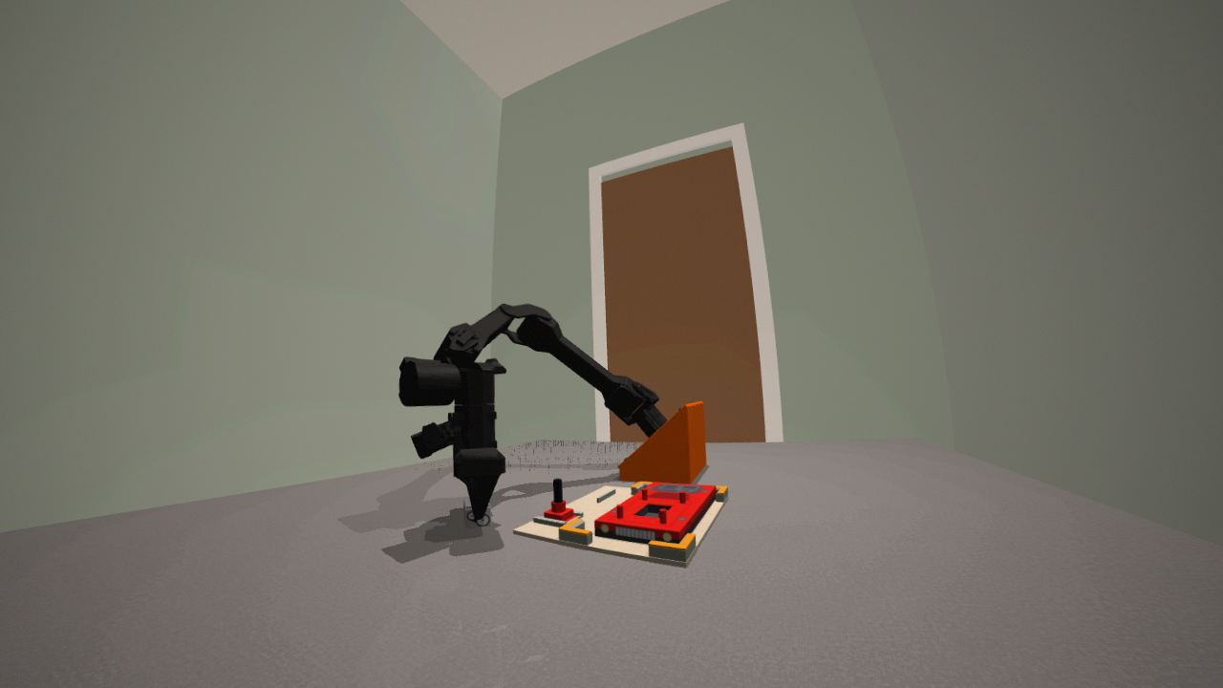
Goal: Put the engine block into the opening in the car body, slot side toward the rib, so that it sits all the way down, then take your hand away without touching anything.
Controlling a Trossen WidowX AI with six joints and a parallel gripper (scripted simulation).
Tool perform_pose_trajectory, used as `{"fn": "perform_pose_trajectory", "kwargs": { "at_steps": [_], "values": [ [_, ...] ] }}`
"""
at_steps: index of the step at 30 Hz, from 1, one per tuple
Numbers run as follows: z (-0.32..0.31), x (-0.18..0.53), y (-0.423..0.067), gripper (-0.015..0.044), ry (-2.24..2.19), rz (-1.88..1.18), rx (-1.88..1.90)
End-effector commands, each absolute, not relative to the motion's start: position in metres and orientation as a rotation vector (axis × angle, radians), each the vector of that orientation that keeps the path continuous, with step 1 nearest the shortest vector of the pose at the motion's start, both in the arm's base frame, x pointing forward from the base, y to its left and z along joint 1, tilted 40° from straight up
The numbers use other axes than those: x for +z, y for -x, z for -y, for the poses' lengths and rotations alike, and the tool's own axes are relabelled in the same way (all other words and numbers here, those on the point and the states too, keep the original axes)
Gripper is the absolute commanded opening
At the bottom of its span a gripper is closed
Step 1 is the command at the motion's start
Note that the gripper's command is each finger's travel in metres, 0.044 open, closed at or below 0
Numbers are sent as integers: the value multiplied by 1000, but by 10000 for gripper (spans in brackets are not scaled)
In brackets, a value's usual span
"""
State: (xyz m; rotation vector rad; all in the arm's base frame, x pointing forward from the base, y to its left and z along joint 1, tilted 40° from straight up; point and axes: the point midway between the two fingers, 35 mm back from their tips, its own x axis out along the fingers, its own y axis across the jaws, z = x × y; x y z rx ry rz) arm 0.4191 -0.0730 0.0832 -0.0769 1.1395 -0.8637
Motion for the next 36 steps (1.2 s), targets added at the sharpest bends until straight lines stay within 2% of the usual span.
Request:
{"fn": "perform_pose_trajectory", "kwargs": {
  "at_steps": [1, 5, 36],
  "values": [
    [71, 84, -420, 98, 77, -1141, -859],
    [62, 93, -420, 0, 76, -1142, -858],
    [-5, 164, -403, 0, 73, -1146, -855]
  ]
}}
